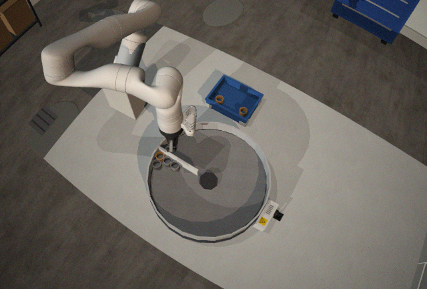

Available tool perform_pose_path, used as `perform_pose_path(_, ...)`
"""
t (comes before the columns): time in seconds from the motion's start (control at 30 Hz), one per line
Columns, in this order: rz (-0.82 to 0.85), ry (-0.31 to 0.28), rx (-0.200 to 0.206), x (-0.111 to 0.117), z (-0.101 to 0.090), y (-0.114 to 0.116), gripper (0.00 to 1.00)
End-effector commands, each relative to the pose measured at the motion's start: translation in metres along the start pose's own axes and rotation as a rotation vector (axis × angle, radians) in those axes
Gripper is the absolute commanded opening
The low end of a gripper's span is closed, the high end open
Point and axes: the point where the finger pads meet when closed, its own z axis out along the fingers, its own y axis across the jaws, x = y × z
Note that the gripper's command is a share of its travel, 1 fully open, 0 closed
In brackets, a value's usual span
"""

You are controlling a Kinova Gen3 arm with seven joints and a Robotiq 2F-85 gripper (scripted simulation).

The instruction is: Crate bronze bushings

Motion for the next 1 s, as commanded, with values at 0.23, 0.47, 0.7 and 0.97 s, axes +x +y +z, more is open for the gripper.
perform_pose_path(0.23, 0.138, 0.006, -0.001, -0.027, 0.002, 0.044, 0.14)
perform_pose_path(0.47, 0.138, 0.006, -0.001, -0.027, 0.002, 0.044, 0.14)
perform_pose_path(0.7, 0.140, 0.007, -0.001, -0.027, 0.017, 0.044, 0.14)
perform_pose_path(0.97, 0.140, 0.007, -0.001, -0.027, 0.017, 0.044, 0.14)
